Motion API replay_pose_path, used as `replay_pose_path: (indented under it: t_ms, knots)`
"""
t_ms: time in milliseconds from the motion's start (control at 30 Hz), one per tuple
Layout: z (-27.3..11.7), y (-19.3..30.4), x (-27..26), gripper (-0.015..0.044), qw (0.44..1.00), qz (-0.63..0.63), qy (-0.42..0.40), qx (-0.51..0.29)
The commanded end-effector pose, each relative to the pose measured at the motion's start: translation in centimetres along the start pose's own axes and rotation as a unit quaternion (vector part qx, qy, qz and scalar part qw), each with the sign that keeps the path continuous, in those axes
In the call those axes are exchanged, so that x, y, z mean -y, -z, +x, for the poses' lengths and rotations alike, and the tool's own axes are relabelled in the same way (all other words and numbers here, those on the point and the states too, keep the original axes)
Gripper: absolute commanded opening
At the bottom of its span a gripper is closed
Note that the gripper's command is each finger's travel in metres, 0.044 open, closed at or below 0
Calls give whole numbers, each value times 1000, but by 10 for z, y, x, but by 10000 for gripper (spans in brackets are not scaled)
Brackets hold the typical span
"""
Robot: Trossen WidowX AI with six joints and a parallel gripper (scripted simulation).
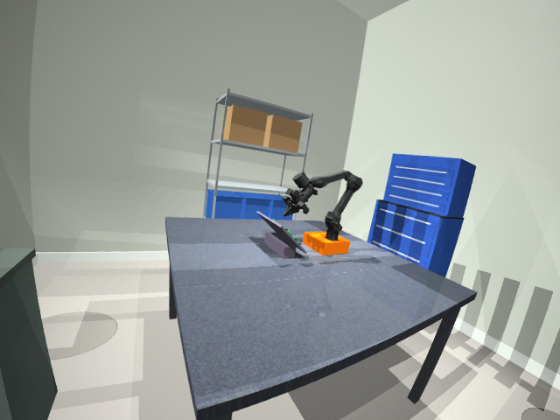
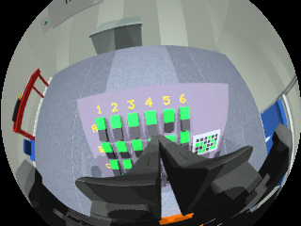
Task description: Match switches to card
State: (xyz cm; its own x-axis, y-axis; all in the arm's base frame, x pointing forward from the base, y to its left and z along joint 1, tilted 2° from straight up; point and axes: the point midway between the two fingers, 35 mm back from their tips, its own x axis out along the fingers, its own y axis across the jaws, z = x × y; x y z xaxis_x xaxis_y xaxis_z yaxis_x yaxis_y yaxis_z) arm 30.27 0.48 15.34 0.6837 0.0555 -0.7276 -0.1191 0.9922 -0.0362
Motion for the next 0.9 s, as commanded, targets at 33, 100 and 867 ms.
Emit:
replay_pose_path:
  t_ms: [33,100,867]
  knots:
    - [19,11,-1,0,1000,-1,-3,-9]
    - [19,11,-1,0,1000,-1,-3,-9]
    - [43,12,-1,0,1000,-1,-3,-9]
